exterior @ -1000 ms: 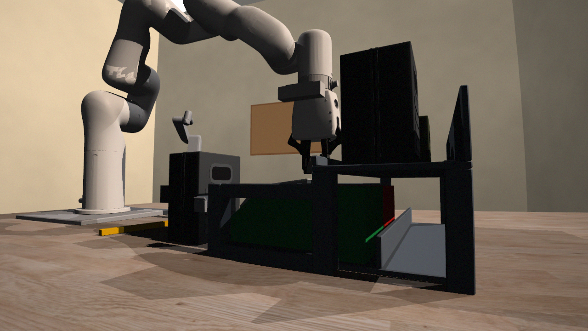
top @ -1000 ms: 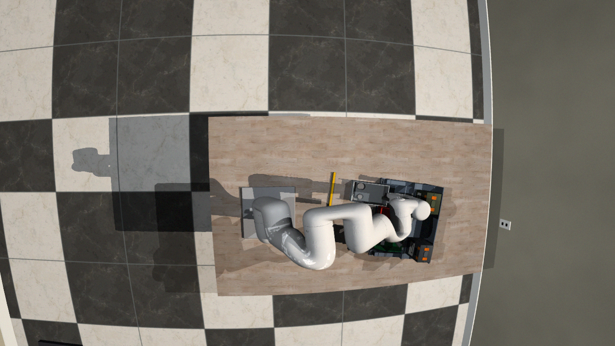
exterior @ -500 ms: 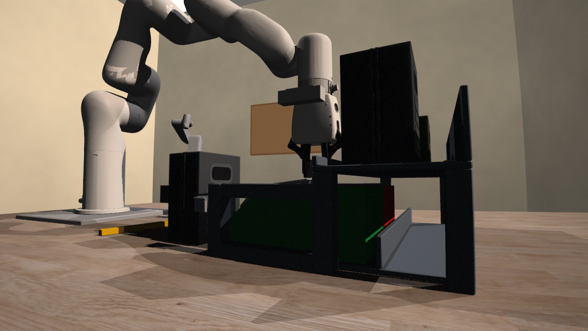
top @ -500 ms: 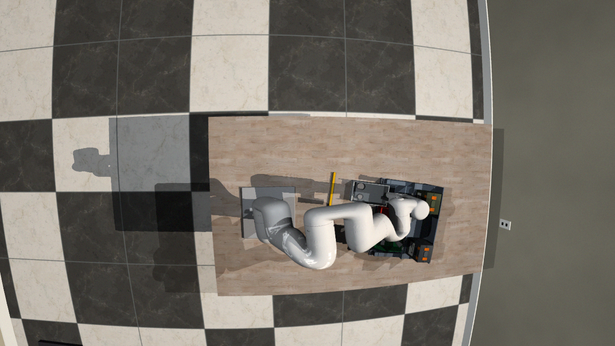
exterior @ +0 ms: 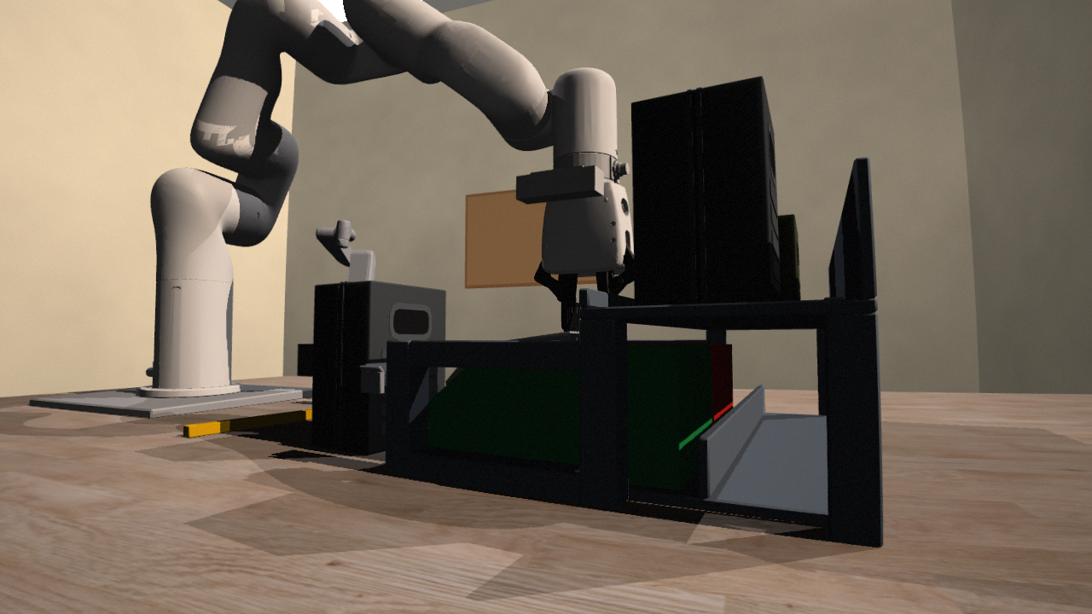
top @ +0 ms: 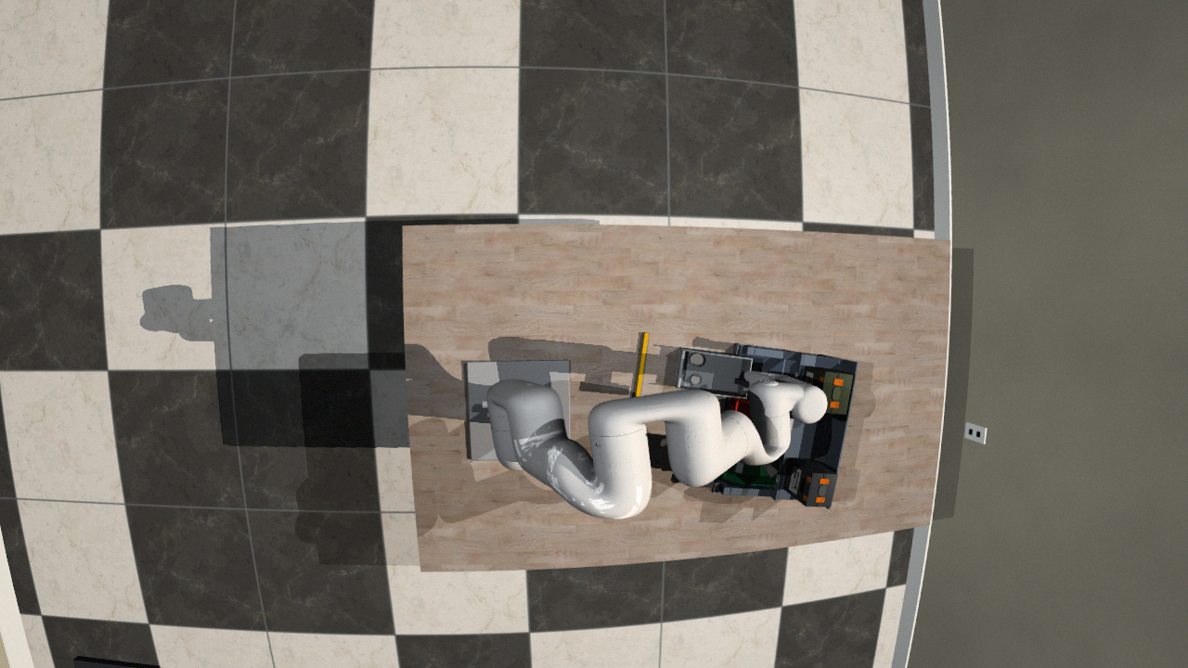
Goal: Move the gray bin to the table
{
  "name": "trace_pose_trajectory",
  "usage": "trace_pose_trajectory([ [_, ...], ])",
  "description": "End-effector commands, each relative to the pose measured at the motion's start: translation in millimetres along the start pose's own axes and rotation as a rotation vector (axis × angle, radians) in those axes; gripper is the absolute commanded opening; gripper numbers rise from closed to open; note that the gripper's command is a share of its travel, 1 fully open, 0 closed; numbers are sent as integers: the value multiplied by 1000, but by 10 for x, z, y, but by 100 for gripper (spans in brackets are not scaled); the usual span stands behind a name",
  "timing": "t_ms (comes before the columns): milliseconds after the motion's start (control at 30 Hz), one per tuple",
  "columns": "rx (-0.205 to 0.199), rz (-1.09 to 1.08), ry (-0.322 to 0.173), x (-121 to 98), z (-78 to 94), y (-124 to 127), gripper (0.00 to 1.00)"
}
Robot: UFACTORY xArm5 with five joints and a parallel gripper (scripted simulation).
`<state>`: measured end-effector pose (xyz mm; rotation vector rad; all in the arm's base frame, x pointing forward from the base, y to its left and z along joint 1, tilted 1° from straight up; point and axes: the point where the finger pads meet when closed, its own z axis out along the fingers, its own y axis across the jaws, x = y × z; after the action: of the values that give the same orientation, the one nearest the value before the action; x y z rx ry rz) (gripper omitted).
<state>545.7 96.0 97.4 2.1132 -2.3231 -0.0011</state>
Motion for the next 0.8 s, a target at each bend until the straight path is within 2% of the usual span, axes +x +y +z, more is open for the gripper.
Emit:
trace_pose_trajectory([
  [0,7,0,12,-3,4,-11,34],
  [767,7,0,12,-1,128,-12,34],
])
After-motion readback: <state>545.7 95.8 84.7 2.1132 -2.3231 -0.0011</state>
